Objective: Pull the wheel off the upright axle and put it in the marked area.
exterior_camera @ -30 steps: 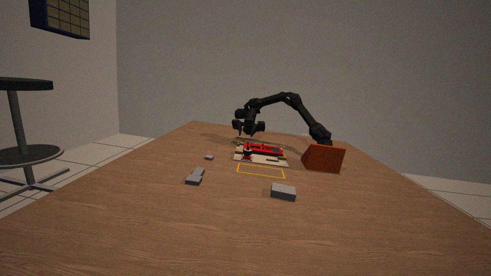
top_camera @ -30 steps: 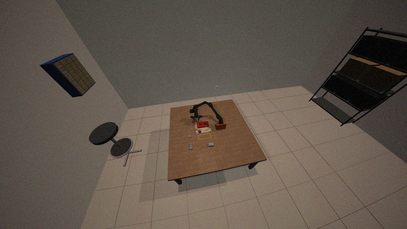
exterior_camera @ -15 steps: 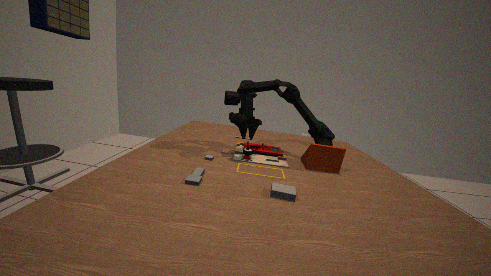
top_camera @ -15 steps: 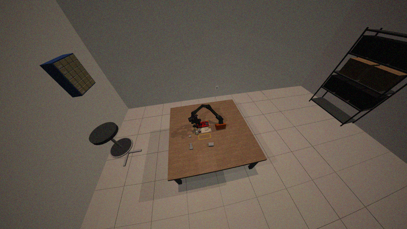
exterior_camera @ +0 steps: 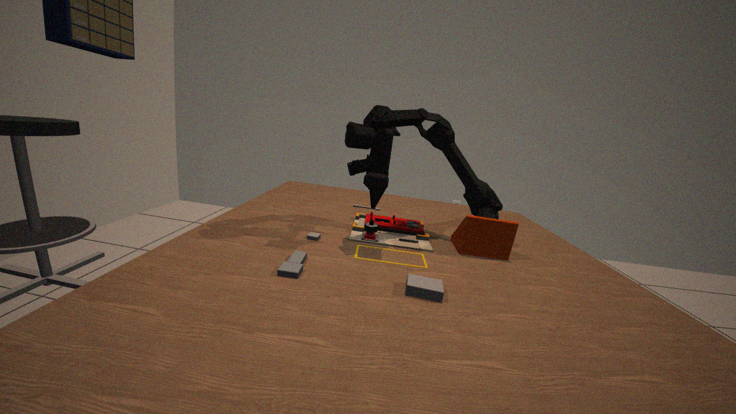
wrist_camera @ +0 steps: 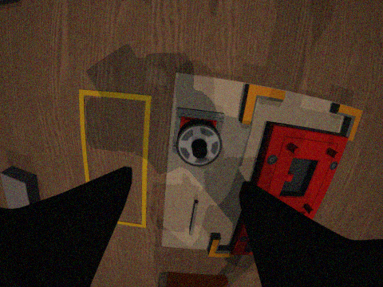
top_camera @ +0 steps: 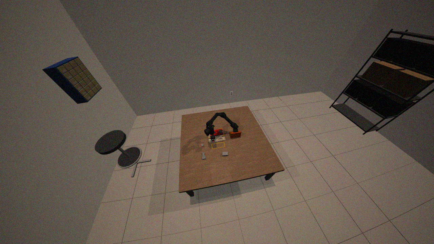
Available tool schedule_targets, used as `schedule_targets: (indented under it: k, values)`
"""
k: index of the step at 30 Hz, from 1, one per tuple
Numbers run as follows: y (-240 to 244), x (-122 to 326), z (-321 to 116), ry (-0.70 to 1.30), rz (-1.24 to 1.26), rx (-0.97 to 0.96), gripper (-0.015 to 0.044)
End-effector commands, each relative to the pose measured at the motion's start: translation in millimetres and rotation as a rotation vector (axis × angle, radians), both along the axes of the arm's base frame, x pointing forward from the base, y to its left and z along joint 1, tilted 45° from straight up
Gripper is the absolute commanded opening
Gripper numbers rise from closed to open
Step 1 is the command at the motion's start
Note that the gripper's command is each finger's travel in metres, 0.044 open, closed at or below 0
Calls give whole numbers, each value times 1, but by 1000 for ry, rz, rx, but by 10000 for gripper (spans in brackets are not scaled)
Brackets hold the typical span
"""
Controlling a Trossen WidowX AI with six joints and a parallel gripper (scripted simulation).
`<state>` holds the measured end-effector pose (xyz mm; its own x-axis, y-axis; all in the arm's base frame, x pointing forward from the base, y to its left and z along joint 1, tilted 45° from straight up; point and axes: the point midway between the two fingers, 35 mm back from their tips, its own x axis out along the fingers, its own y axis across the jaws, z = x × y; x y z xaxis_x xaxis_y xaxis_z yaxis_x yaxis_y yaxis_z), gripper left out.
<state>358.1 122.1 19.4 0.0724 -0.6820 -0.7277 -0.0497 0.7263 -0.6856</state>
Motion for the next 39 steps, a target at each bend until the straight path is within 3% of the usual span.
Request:
schedule_targets:
  k: [1, 9, 20, 28, 32, 39]
  values:
    - [-1, -1, 0, 10, 18, -14, 300]
    - [-8, -3, 6, 10, 18, -15, 300]
    - [-56, 4, -43, 9, 18, -17, 300]
    - [-60, 4, -47, 8, 18, -18, 300]
    - [-57, 4, -44, 6, 12, -12, 195]
    - [-57, 4, -44, 6, 12, -12, 148]
